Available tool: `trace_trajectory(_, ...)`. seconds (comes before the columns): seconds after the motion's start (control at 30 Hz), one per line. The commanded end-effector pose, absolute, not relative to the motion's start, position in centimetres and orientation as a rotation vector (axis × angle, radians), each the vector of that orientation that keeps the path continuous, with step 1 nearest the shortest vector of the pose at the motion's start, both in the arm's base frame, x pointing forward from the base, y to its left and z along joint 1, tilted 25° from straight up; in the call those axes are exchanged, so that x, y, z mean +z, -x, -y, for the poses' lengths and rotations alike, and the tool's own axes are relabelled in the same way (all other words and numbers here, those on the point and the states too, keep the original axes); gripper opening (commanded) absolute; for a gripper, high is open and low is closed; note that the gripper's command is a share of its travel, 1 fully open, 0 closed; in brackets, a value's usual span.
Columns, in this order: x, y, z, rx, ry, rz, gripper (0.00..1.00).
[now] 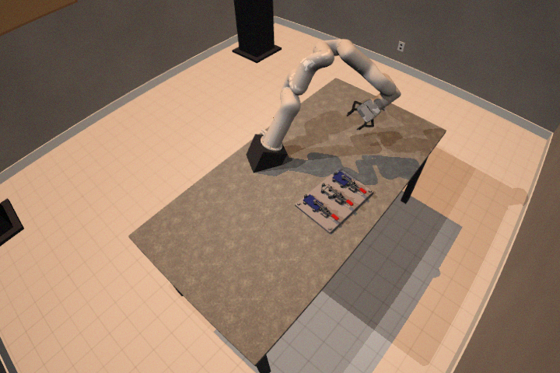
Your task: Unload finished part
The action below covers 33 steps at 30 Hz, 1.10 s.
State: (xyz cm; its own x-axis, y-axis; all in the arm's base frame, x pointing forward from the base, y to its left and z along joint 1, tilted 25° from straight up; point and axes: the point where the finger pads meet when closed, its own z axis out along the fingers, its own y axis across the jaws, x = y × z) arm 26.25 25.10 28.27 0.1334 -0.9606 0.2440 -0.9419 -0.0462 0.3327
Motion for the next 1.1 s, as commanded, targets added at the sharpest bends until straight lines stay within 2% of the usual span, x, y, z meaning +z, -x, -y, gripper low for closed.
trace_trajectory(0.0,28.4,-26.3,-25.1,-0.061,-2.013,1.832,1.0)
trace_trajectory(0.63,28.3,-26.3,-24.9,-0.051,-2.0,1.847,1.0)
trace_trajectory(1.07,26.0,-27.1,-17.9,0.252,-1.588,2.235,1.0)
